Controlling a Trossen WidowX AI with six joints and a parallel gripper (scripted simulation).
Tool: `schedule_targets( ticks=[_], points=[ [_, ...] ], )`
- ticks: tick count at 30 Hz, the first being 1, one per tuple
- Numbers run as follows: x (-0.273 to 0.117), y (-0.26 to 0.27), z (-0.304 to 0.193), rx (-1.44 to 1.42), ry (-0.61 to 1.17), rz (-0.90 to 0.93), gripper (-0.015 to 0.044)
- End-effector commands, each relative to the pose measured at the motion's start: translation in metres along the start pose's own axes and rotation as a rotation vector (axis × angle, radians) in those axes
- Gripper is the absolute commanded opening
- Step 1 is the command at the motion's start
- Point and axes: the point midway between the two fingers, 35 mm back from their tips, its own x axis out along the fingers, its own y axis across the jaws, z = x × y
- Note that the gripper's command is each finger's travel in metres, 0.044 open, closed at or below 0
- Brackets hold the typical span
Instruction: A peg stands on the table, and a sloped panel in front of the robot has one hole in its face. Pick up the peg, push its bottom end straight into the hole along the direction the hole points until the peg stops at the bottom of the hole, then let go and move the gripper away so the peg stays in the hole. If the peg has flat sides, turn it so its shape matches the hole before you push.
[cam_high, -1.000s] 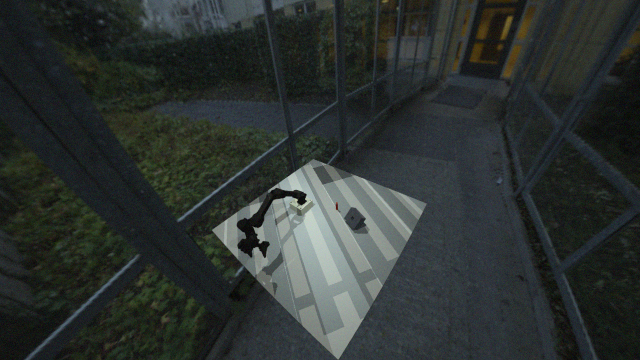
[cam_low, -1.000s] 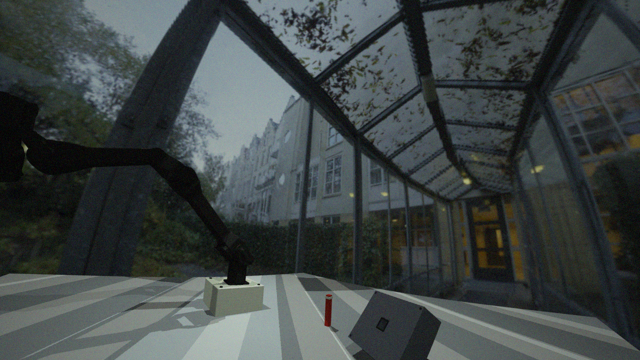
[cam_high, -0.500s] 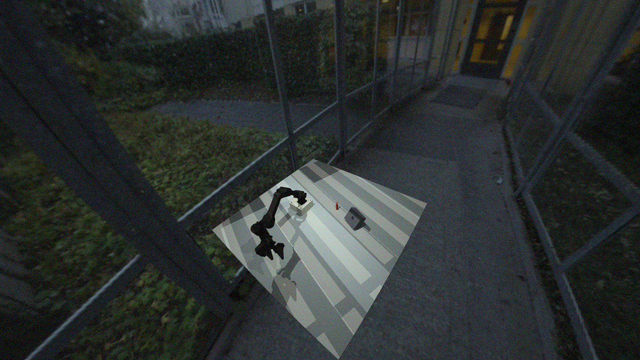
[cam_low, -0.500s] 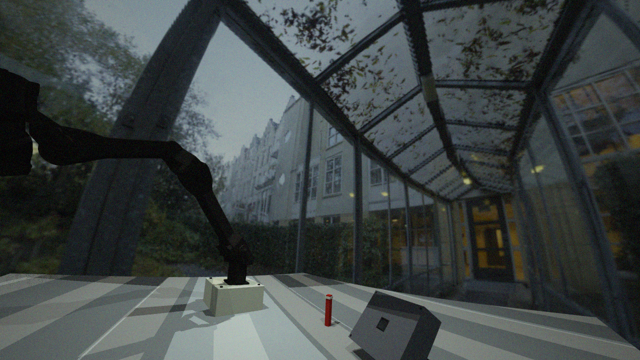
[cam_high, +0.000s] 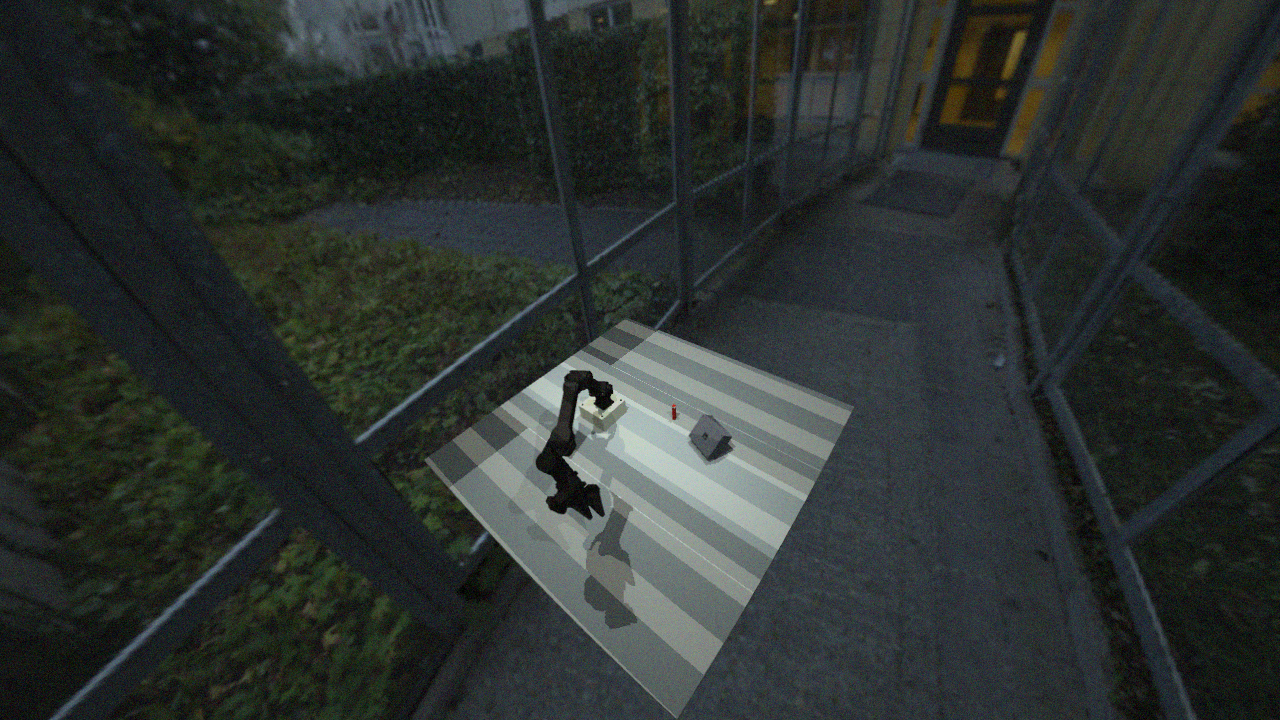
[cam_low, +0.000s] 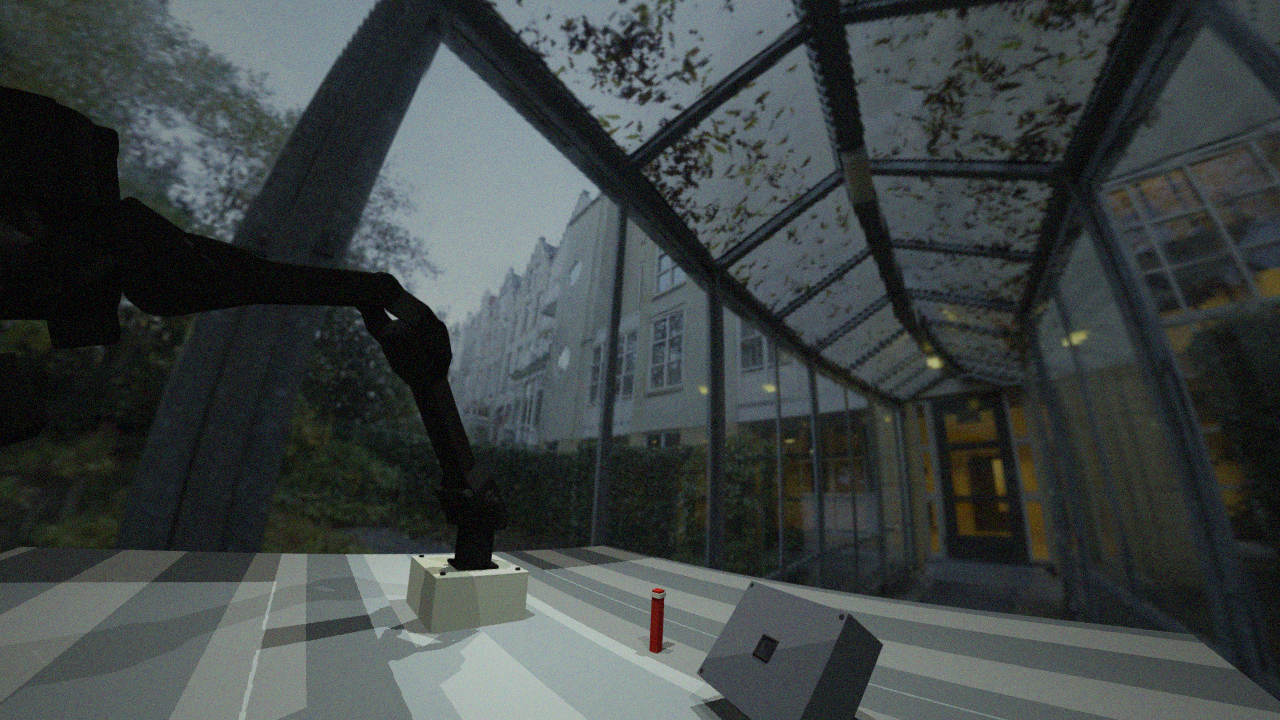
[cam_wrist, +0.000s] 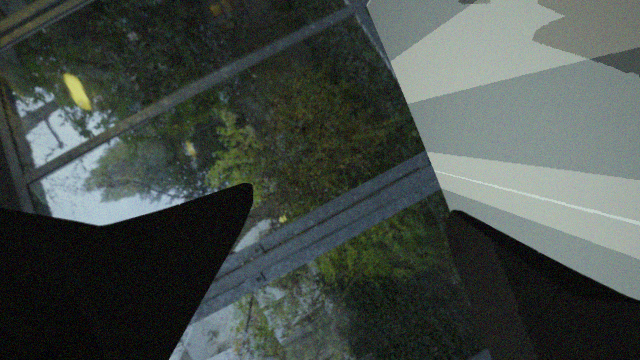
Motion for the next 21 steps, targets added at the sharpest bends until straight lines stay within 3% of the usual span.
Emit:
schedule_targets(
  ticks=[1, 21],
  points=[
    [0.011, -0.01, -0.019, -0.03, 0.006, -0.035, 0.044],
    [0.056, -0.078, -0.116, -0.234, 0.075, -0.231, 0.044]
  ],
)
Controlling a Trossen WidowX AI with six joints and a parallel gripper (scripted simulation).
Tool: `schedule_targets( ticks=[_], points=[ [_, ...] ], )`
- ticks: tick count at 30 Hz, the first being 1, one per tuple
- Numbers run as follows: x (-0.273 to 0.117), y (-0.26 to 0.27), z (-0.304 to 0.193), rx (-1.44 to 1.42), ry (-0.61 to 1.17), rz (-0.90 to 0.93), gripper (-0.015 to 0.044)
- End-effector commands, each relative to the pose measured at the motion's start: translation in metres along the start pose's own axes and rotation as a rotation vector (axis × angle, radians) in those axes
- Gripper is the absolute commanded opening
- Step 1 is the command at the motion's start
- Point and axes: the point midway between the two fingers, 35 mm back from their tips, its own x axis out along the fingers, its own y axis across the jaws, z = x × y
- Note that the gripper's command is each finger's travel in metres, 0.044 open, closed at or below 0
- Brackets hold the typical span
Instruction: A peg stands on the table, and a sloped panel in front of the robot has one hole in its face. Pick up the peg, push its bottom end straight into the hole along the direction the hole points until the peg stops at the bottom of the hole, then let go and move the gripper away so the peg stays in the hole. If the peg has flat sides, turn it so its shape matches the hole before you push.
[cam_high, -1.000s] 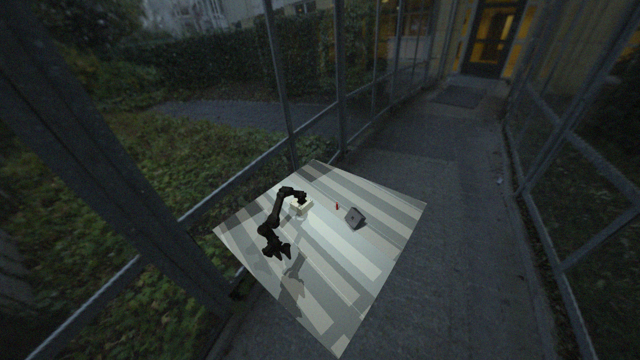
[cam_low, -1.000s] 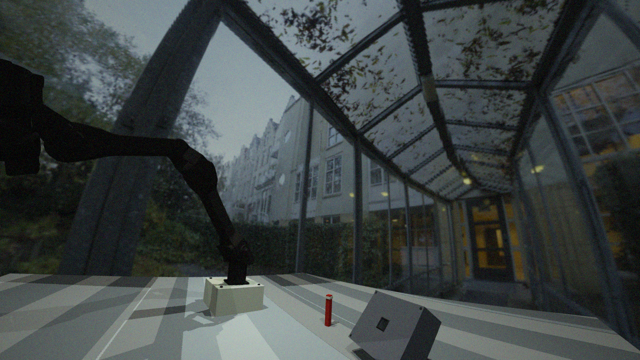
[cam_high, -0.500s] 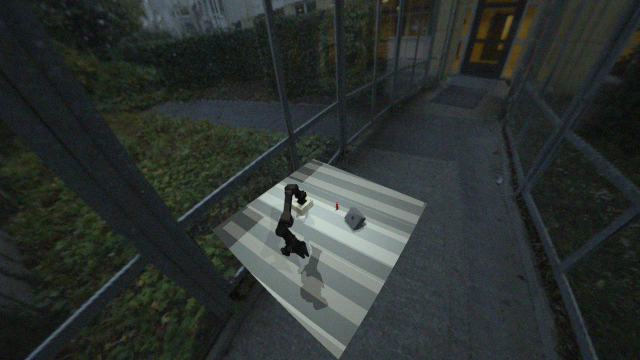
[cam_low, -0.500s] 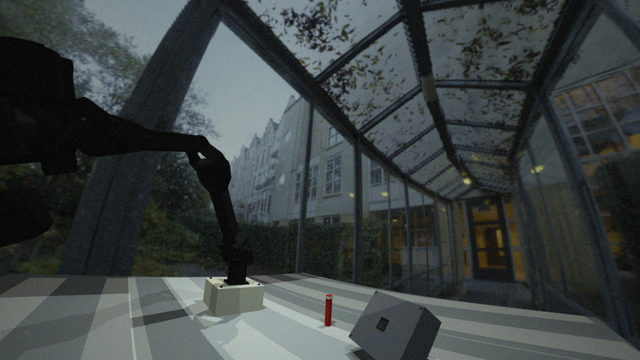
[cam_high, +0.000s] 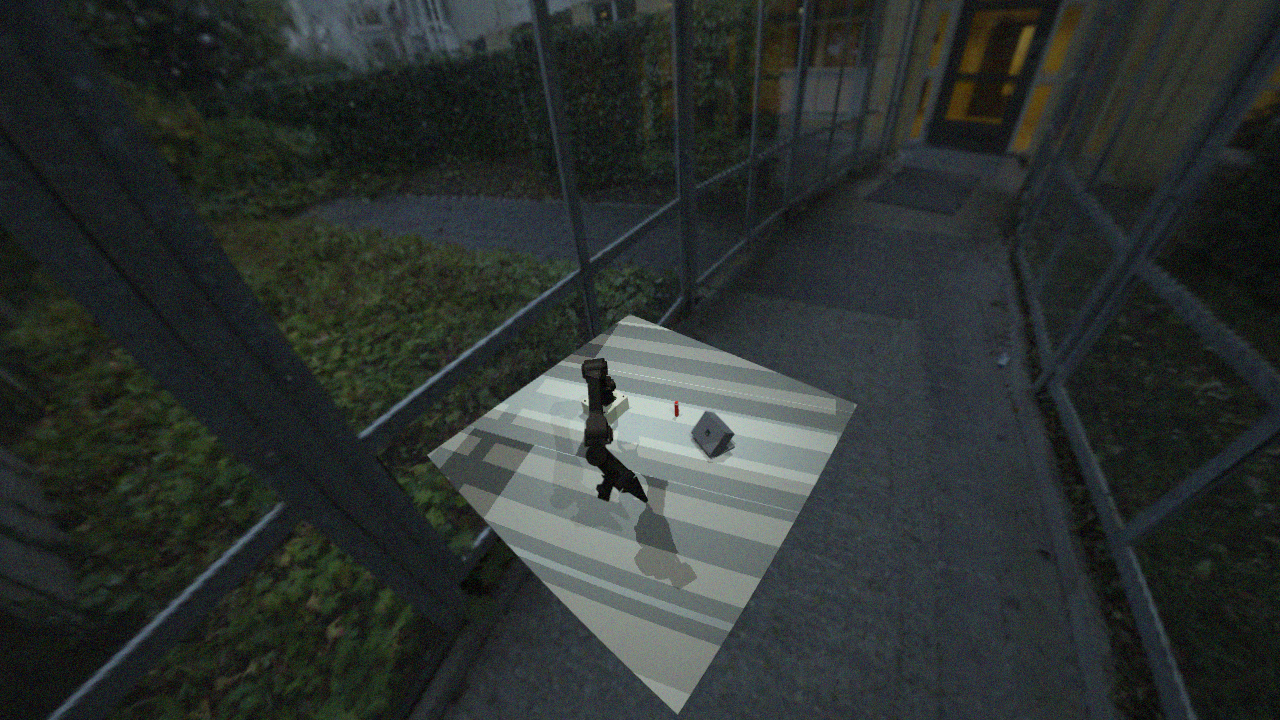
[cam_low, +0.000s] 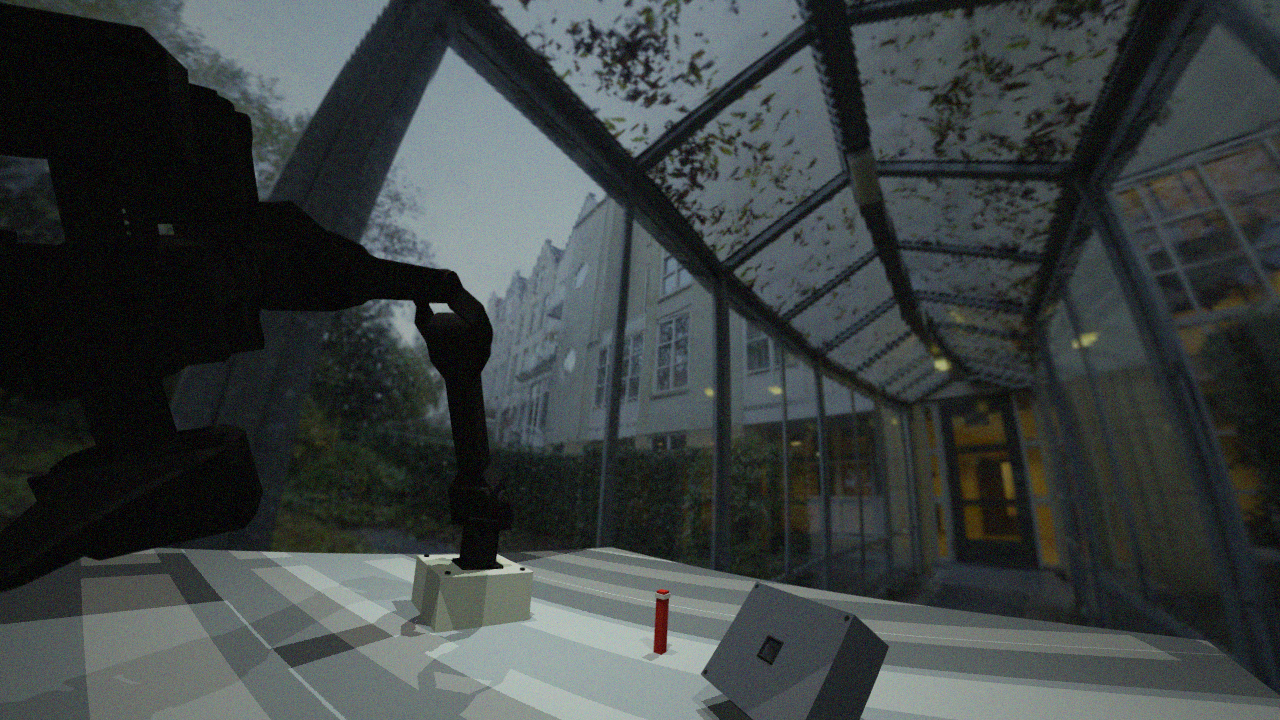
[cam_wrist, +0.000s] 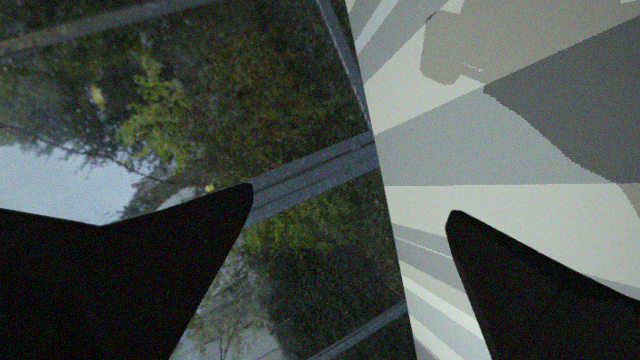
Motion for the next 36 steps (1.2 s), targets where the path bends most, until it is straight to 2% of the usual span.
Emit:
schedule_targets(
  ticks=[1, 19, 36],
  points=[
    [0.008, -0.007, -0.021, -0.038, 0.011, -0.037, 0.044],
    [0.041, -0.059, -0.125, -0.246, 0.107, -0.234, 0.044],
    [0.045, -0.118, -0.216, -0.484, 0.216, -0.415, 0.044]
  ],
)
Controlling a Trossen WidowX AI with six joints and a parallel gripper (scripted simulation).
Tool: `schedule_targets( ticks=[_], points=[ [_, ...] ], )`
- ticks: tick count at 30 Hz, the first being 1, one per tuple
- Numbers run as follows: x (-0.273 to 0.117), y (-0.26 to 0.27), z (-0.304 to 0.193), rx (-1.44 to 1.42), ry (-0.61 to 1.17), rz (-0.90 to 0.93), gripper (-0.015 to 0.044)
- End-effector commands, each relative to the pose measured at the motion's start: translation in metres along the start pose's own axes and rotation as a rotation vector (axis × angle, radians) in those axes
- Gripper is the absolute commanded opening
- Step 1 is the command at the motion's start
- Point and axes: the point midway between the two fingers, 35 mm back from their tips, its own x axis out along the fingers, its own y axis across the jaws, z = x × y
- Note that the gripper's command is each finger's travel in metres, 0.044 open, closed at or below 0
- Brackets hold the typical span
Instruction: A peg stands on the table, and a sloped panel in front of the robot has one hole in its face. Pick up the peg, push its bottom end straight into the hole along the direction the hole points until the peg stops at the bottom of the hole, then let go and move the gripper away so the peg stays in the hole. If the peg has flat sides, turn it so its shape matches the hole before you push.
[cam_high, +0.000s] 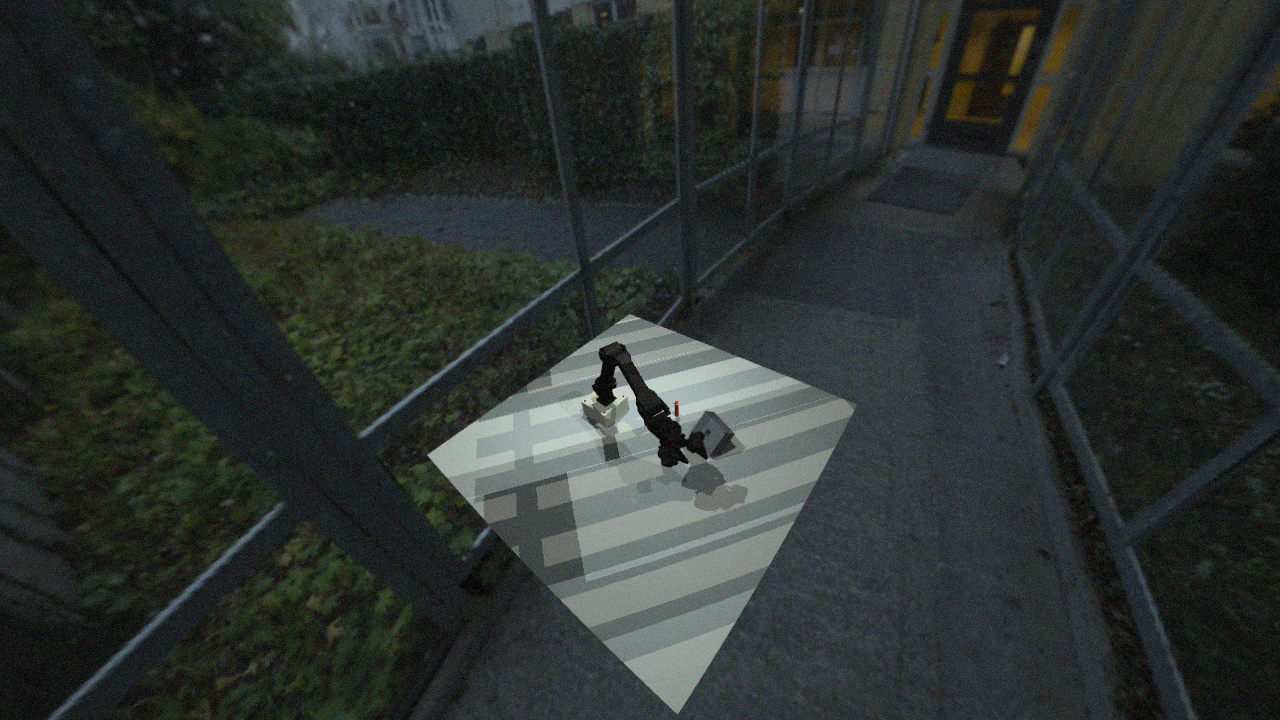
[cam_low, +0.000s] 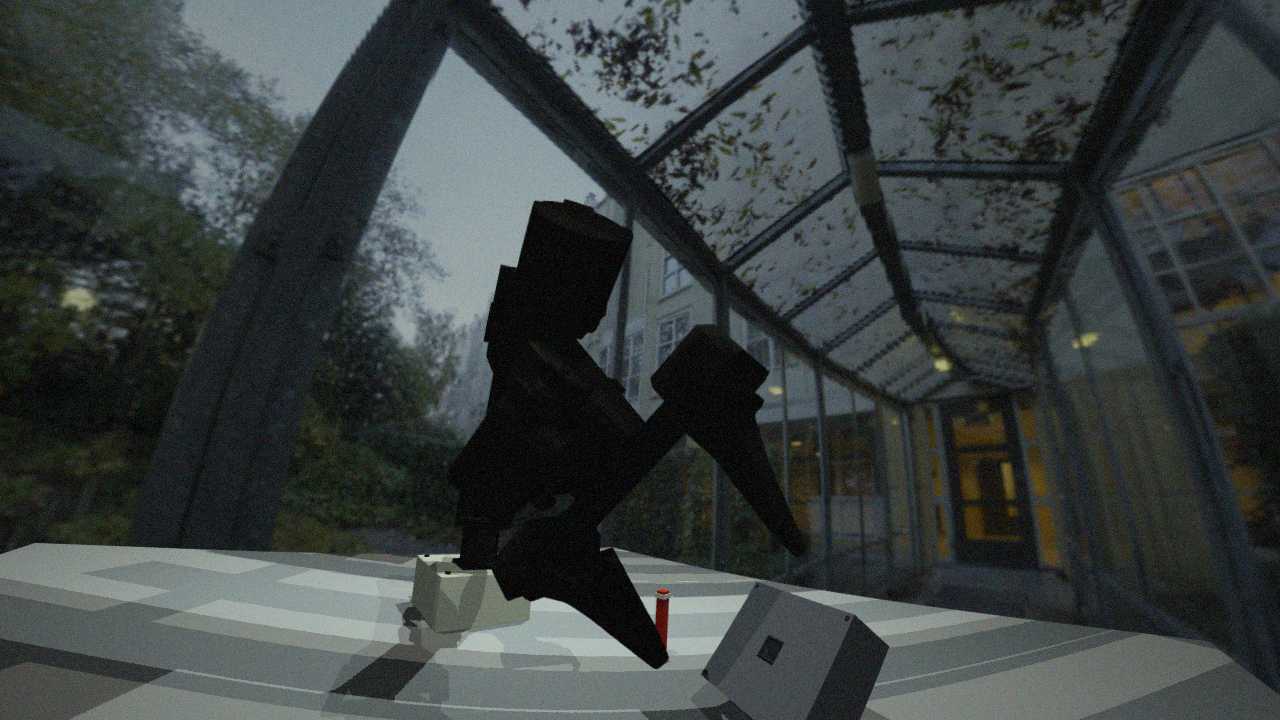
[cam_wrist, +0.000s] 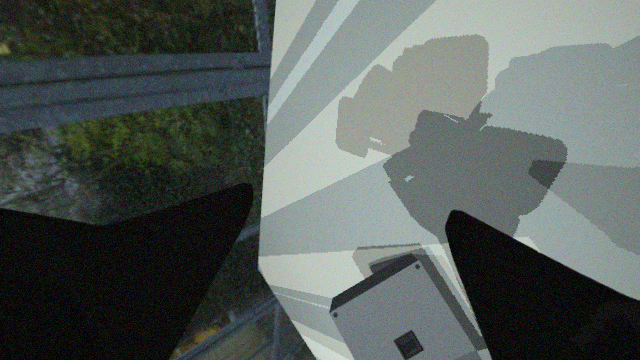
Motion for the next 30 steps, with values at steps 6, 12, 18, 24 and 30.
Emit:
schedule_targets(
  ticks=[6, 12, 18, 24, 30],
  points=[
    [0.009, -0.009, -0.051, -0.137, 0.048, -0.091, 0.044],
    [0.013, -0.019, -0.086, -0.239, 0.087, -0.154, 0.044],
    [0.015, -0.031, -0.12, -0.345, 0.127, -0.215, 0.044],
    [0.014, -0.044, -0.152, -0.456, 0.169, -0.275, 0.044],
    [0.011, -0.06, -0.181, -0.571, 0.211, -0.333, 0.044]
  ],
)
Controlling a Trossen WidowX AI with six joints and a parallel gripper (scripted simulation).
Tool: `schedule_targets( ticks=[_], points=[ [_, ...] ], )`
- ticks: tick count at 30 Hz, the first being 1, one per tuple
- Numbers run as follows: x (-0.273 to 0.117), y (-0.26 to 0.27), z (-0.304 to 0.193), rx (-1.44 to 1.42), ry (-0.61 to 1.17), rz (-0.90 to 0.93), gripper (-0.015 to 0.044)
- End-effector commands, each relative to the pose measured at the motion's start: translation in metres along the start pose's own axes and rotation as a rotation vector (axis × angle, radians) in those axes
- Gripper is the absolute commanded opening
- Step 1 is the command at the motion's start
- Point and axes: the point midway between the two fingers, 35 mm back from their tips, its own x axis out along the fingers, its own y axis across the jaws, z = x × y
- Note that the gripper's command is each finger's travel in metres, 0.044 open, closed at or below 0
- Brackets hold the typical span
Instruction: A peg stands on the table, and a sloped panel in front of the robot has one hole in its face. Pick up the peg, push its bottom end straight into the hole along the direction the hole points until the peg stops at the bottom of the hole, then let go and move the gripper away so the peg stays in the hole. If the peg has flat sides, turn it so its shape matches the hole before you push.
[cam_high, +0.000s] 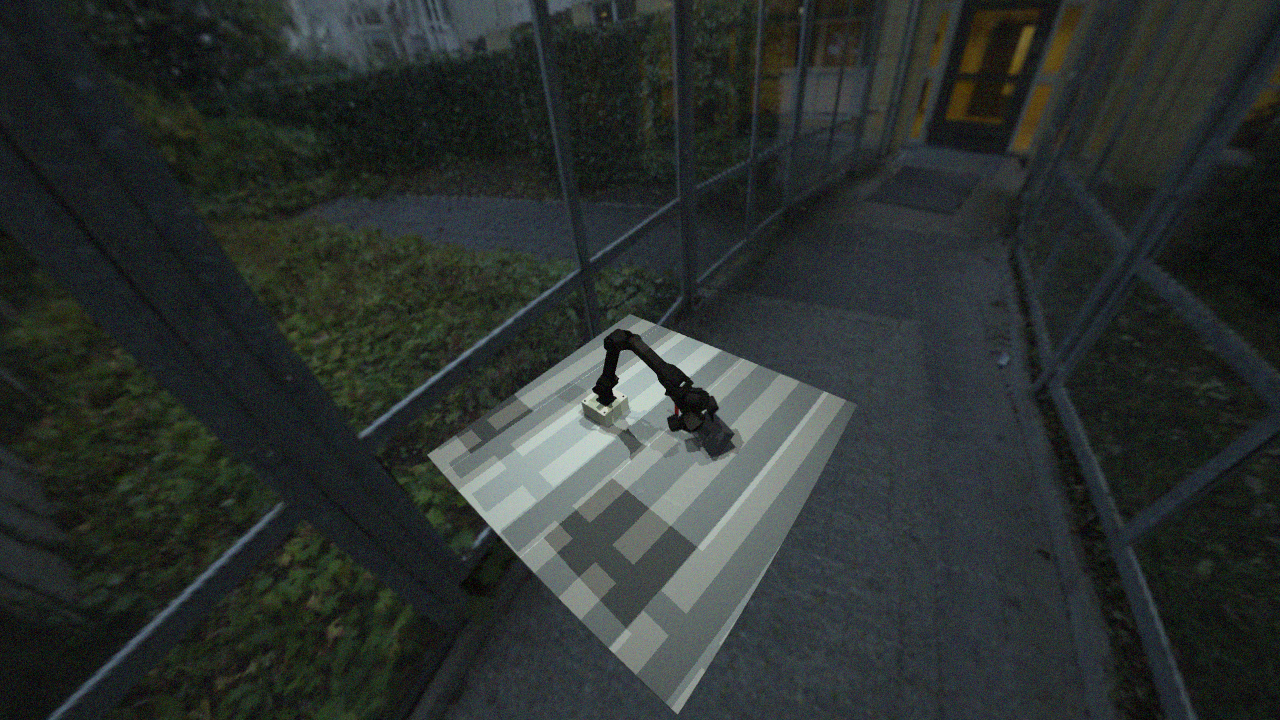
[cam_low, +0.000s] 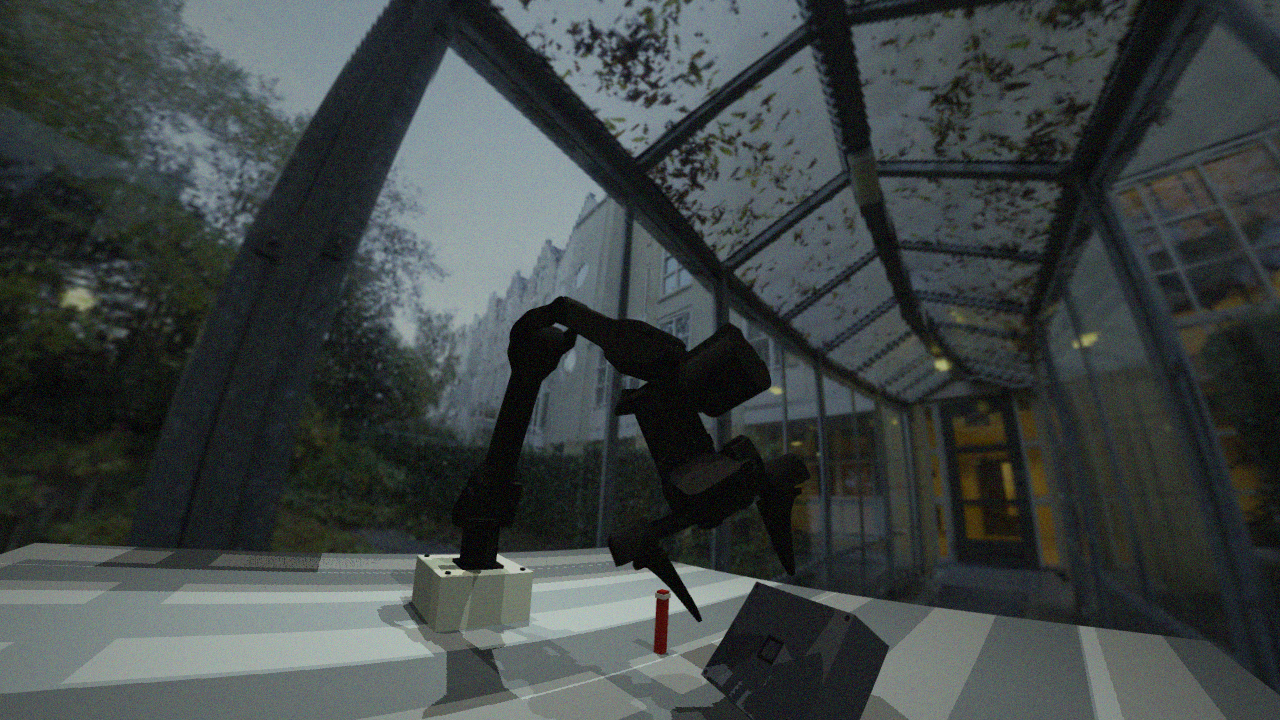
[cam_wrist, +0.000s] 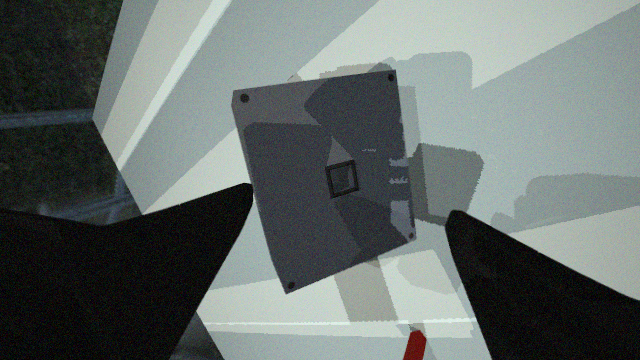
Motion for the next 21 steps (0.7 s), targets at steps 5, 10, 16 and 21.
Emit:
schedule_targets(
  ticks=[5, 10, 16, 21],
  points=[
    [0.002, 0.0, -0.041, -0.15, 0.044, -0.074, 0.044],
    [0.004, -0.003, -0.067, -0.252, 0.077, -0.121, 0.044],
    [0.004, -0.008, -0.097, -0.378, 0.116, -0.177, 0.044],
    [0.003, -0.014, -0.121, -0.485, 0.149, -0.223, 0.044]
  ],
)
